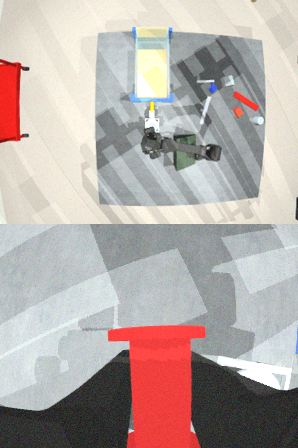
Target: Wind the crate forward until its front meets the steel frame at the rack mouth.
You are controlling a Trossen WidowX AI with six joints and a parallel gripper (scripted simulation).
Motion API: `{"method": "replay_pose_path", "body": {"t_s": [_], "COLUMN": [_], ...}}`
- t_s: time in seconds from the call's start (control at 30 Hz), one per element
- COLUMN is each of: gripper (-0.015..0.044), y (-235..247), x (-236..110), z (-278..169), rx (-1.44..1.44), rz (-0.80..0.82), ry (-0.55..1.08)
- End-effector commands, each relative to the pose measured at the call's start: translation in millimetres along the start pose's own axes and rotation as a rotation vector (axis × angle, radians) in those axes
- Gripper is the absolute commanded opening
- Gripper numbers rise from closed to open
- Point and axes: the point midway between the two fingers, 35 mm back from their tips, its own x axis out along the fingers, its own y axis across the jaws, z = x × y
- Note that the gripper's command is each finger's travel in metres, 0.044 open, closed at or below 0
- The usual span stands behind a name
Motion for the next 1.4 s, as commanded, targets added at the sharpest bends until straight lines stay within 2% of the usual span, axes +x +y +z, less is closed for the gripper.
{"method": "replay_pose_path", "body": {"t_s": [0.0,1.37], "gripper": [0.0,0.0], "y": [5,3], "x": [-2,-30], "z": [-12,-71], "rx": [0.005,0.006], "rz": [0.005,0.006], "ry": [0.023,0.028]}}
